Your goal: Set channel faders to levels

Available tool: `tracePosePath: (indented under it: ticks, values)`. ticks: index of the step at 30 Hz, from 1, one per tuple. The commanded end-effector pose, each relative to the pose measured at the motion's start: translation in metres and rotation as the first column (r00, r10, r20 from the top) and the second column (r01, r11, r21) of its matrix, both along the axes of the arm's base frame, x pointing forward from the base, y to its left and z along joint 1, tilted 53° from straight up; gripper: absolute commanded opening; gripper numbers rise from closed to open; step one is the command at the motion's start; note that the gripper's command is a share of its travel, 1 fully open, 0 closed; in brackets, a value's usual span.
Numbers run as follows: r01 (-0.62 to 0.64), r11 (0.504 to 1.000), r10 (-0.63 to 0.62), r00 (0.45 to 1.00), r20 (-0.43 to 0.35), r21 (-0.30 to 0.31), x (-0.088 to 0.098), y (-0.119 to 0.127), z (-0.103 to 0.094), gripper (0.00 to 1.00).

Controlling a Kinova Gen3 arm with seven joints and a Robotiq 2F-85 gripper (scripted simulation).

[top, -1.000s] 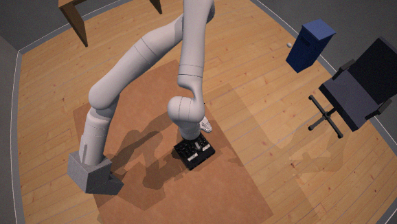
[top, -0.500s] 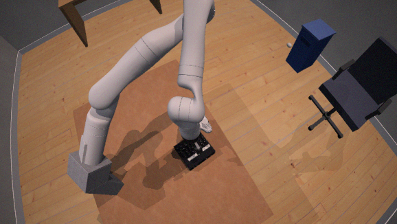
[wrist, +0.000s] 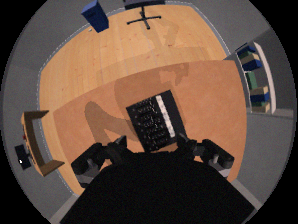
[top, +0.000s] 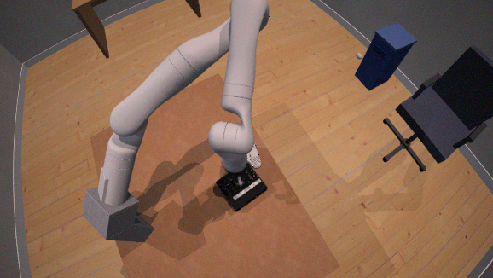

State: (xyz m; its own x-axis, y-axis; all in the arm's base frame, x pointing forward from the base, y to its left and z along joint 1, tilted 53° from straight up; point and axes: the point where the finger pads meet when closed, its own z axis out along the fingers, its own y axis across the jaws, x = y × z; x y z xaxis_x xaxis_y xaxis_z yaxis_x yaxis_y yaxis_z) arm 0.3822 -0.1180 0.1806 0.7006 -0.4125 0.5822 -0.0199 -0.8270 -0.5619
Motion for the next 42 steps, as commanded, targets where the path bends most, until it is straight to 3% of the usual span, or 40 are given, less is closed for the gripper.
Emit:
tracePosePath:
  ticks: [1,7,13,15,23,30,32,42]
  values:
    - [0.020,0.999,-0.018,1.000,-0.024,0.049,0.001,0.006,-0.002,1.00]
    - [0.109,0.972,-0.087,0.990,-0.112,0.207,0.006,0.024,-0.005,1.00]
    - [0.220,0.905,-0.141,0.963,-0.231,0.364,0.009,0.044,-0.008,1.00]
    - [0.220,0.905,-0.141,0.963,-0.231,0.364,0.009,0.044,-0.008,1.00]
    - [0.379,0.766,-0.169,0.898,-0.405,0.519,0.013,0.070,-0.011,1.00]
    - [0.497,0.641,-0.158,0.832,-0.532,0.586,0.015,0.089,-0.013,1.00]
    - [0.497,0.641,-0.158,0.832,-0.532,0.586,0.015,0.089,-0.013,1.00]
    - [0.592,0.528,-0.129,0.764,-0.632,0.609,0.016,0.104,-0.015,1.00]
